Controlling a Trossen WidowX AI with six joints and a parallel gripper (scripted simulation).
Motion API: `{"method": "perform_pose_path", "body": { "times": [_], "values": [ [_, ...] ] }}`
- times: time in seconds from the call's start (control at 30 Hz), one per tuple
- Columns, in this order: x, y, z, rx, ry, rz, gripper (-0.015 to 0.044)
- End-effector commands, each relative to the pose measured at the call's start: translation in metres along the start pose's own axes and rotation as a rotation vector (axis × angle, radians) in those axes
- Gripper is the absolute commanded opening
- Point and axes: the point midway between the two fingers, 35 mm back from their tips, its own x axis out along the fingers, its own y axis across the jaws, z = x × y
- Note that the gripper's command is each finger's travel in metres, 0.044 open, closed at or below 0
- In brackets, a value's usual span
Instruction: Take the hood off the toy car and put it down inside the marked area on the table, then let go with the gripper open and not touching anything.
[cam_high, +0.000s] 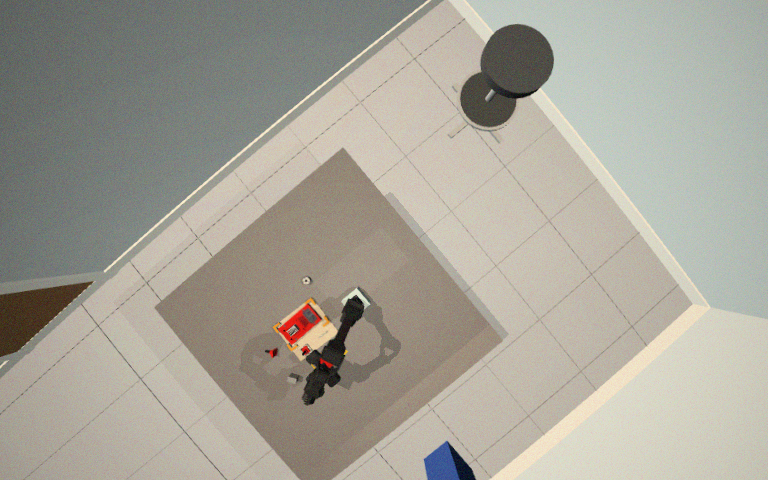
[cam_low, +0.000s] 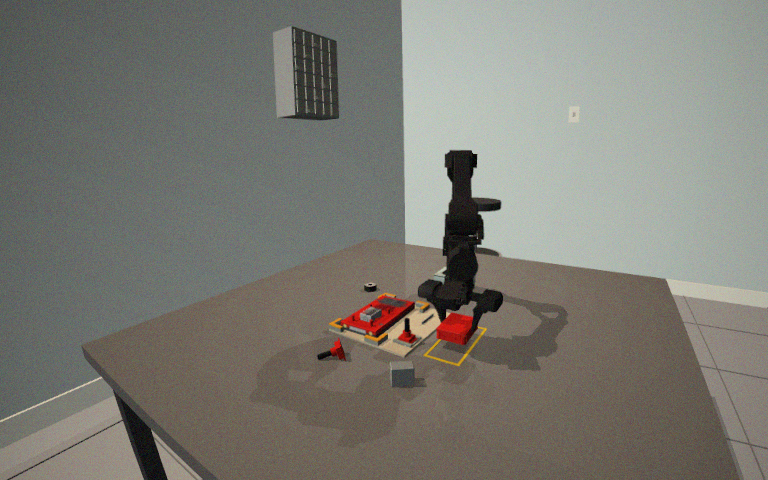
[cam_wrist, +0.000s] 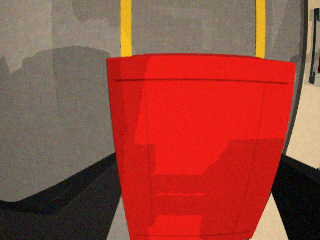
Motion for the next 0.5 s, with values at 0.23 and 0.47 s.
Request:
{"method": "perform_pose_path", "body": {
  "times": [0.23, 0.47],
  "values": [
    [0.0053, 0.0003, -0.0011, 0.004, 0.001, 0.003, 0.0000],
    [0.0086, 0.0004, -0.0010, 0.004, 0.001, 0.003, 0.0000]
  ]
}}
